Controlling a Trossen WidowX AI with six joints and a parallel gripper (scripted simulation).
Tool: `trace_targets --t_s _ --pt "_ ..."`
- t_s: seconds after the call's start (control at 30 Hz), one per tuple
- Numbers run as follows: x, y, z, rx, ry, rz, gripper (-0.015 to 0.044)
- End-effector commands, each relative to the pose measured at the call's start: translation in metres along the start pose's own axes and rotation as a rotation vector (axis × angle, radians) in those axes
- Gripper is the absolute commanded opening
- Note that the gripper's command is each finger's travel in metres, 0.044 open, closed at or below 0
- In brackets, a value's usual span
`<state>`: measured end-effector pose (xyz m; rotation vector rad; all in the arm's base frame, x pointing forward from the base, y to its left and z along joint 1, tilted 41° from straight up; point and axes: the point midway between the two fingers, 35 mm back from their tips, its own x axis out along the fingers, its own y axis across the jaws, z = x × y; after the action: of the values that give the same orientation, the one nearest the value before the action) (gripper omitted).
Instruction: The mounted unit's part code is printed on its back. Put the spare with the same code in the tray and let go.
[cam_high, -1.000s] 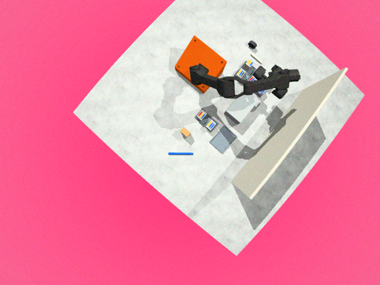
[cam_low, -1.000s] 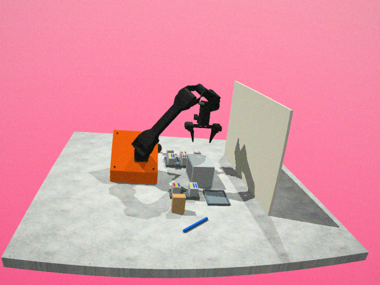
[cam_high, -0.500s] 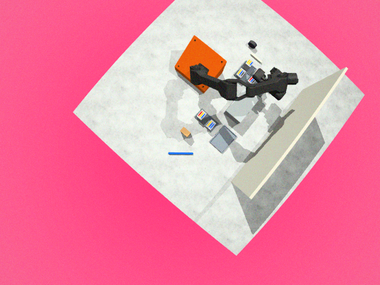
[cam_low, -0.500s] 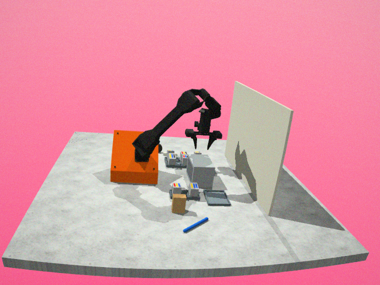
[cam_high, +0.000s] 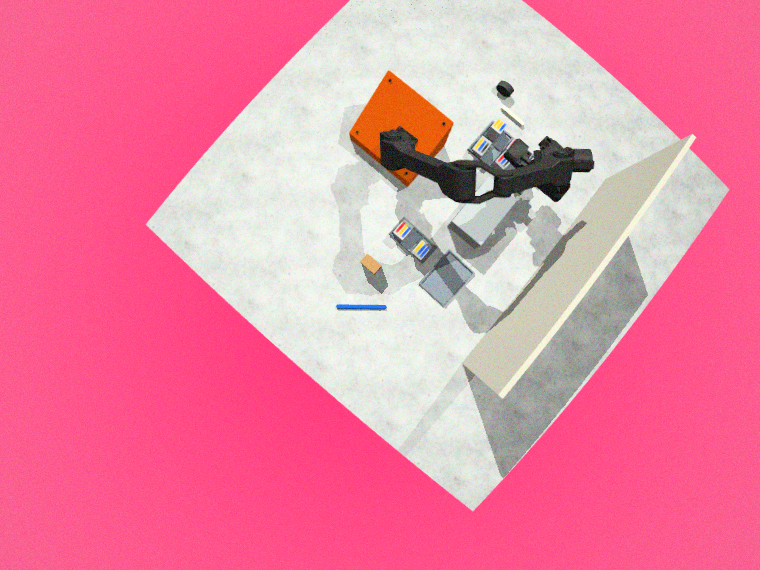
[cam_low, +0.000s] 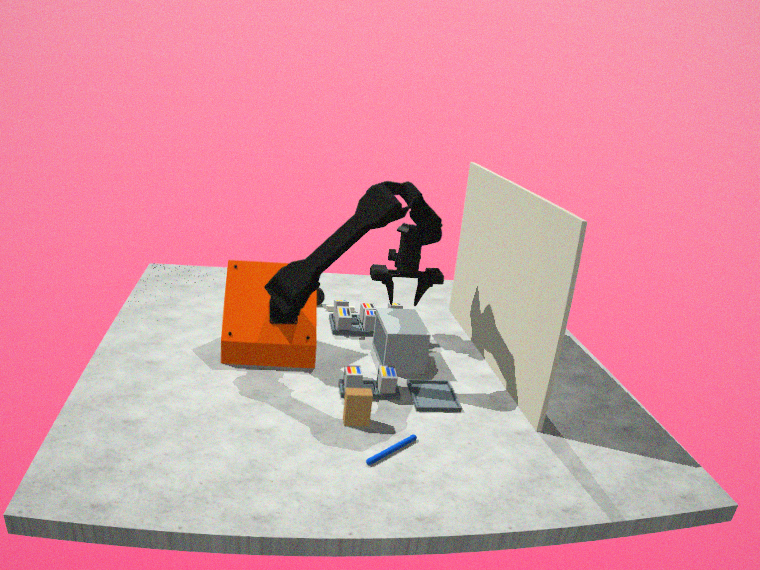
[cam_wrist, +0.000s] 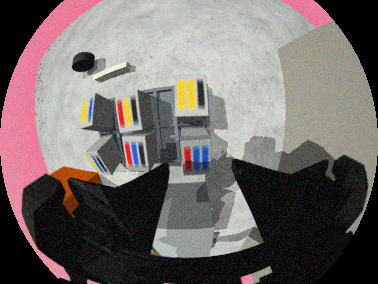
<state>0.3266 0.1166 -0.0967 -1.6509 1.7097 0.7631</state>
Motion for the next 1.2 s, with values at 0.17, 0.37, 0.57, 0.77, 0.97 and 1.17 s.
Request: trace_targets --t_s 0.17,0.37,0.57,0.77,0.97,1.17 --pt "0.017 0.000 -0.001 -0.007 0.007 -0.001 0.0300" --pt "0.027 0.000 -0.001 -0.007 0.007 -0.001 0.0300" --pt "0.037 0.000 -0.001 -0.007 0.008 -0.001 0.0300" --pt "0.047 0.001 -0.002 -0.007 0.008 -0.001 0.0300" --pt "0.056 0.001 -0.002 -0.007 0.009 -0.001 0.0300" --pt "0.064 0.002 -0.003 -0.007 0.010 -0.001 0.0300"
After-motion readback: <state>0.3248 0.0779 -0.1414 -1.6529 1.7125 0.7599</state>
